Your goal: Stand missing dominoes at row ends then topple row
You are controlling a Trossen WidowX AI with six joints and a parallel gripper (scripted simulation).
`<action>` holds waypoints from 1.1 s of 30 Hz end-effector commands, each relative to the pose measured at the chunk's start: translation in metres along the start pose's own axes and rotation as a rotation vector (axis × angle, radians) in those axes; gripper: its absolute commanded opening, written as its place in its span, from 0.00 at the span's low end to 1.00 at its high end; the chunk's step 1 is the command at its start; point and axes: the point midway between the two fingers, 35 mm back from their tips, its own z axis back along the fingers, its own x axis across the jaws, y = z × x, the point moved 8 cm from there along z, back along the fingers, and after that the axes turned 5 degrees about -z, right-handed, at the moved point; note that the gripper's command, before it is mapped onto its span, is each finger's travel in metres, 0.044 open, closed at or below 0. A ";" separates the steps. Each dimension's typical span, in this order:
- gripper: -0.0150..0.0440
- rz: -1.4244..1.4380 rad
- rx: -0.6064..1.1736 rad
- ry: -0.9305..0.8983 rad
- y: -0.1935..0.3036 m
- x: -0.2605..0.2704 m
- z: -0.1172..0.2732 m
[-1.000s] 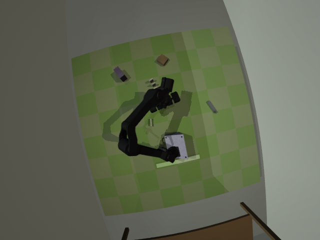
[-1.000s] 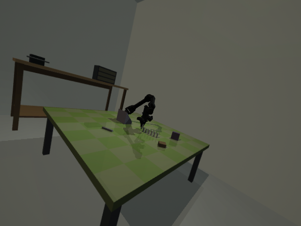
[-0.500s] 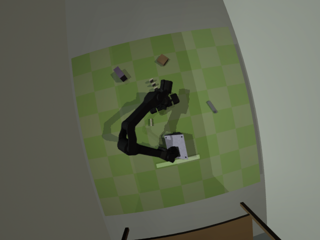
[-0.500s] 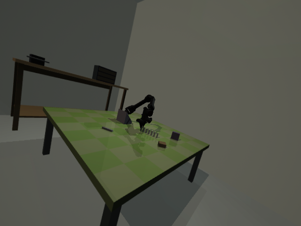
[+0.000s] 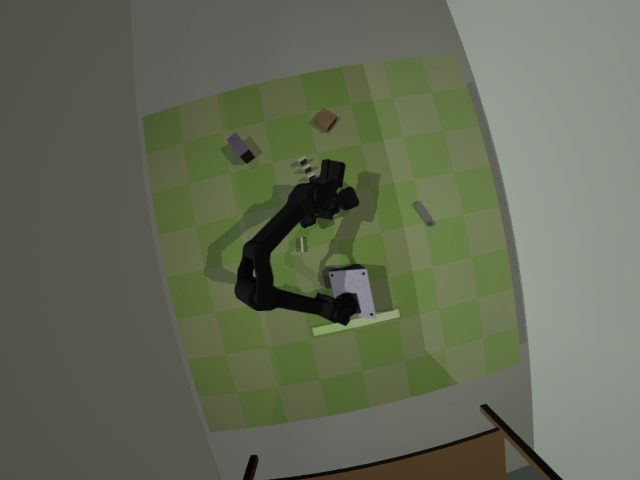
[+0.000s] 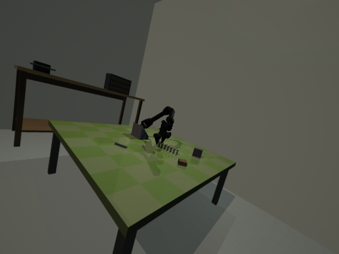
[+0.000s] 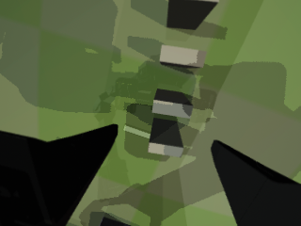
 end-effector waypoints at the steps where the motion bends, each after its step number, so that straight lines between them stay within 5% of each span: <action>1: 1.00 -0.006 -0.002 -0.001 -0.002 -0.001 0.009; 11: 1.00 -0.002 0.002 0.005 0.000 -0.001 0.131; 33: 1.00 -0.361 0.003 -0.006 0.062 0.107 0.056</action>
